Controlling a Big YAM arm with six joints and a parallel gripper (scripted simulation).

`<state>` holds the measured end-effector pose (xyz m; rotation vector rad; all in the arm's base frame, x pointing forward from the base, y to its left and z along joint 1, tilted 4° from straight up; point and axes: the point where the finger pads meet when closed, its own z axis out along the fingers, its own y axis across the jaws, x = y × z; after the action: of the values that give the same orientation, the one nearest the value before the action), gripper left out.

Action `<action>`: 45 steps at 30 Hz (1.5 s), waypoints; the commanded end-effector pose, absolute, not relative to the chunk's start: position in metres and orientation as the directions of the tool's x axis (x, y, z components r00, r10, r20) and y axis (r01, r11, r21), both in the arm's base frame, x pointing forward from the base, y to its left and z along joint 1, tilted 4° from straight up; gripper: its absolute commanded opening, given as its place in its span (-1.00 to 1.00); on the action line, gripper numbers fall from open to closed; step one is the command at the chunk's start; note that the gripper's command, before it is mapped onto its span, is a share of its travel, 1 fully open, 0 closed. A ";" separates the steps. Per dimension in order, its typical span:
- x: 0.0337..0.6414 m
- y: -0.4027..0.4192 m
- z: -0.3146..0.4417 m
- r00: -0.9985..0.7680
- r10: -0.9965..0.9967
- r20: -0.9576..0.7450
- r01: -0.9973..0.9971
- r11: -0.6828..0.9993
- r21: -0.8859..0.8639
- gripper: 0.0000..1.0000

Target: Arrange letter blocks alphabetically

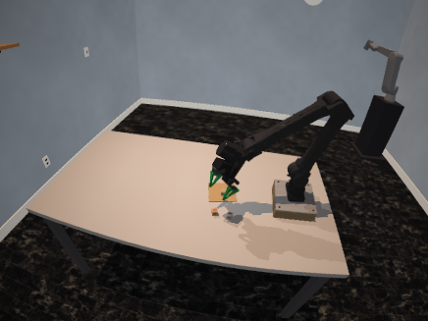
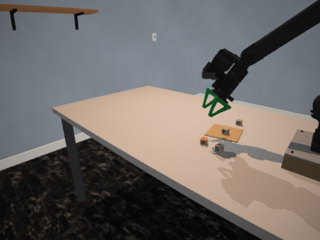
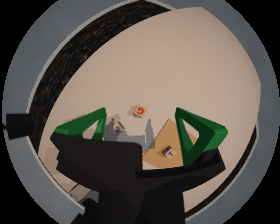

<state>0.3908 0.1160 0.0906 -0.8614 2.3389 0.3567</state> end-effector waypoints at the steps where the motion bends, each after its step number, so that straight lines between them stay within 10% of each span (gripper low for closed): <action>1: 0.401 0.118 0.104 -0.570 -0.499 -0.653 -0.669 0.743 0.015 1.00; 18: 0.365 -0.021 0.095 -0.583 -0.498 -0.642 -0.660 0.751 0.018 1.00; 45: 0.364 -0.018 0.095 -0.580 -0.503 -0.641 -0.668 0.744 0.020 1.00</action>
<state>0.3592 -0.0178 0.0854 -0.8625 2.3331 0.3519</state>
